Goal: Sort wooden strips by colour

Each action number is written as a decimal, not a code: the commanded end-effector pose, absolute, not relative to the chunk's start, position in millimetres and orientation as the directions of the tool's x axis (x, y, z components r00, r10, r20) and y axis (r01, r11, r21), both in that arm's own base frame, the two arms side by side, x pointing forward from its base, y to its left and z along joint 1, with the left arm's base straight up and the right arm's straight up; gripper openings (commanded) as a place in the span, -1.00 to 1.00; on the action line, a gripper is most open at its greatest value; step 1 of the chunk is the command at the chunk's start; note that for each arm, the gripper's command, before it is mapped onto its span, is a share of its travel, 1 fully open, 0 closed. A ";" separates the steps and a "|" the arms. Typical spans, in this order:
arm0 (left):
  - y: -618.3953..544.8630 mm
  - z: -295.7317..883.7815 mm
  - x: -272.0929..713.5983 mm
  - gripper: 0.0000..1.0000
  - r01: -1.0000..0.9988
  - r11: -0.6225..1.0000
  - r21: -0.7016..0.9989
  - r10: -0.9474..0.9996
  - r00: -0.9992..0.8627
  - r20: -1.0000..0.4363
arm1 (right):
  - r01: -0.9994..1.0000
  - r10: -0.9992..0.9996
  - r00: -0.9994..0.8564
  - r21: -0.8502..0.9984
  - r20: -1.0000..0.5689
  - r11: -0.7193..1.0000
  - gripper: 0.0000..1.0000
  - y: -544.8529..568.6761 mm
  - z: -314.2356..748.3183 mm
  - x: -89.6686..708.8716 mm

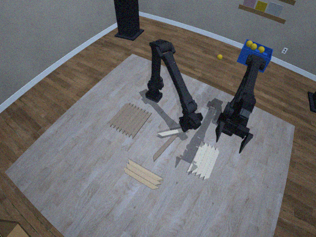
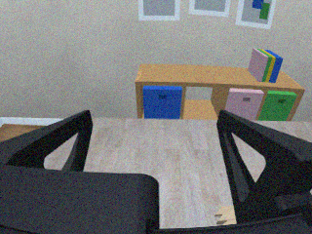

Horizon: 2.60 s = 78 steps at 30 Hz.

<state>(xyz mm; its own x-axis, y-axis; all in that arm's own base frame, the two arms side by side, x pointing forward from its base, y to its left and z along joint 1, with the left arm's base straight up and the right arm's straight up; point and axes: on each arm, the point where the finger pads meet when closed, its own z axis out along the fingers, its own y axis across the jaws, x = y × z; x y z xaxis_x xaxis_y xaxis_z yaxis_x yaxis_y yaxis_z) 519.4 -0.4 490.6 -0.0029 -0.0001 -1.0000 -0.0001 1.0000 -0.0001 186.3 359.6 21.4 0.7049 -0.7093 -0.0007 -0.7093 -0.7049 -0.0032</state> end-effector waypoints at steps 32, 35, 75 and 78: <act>-5.5 511.9 522.9 1.00 0.012 1.000 0.012 0.012 0.029 -1.000 | -0.107 -0.107 0.994 -0.042 0.005 -0.993 -1.00 383.0 28.4 128.0; -4.9 506.6 523.2 1.00 0.011 1.000 0.012 0.012 0.021 -1.000 | -0.045 -0.045 0.999 -0.024 0.002 -0.999 -1.00 382.5 20.7 120.3; -5.5 509.3 520.3 1.00 0.011 1.000 0.011 0.011 0.027 -1.000 | 0.030 0.030 1.000 -0.010 0.008 -1.000 -1.00 383.6 -9.3 108.4; -5.5 511.6 519.8 1.00 0.011 1.000 0.011 0.011 0.031 -0.999 | 0.028 0.027 1.000 -0.034 0.015 -0.999 -1.00 393.6 2.2 112.2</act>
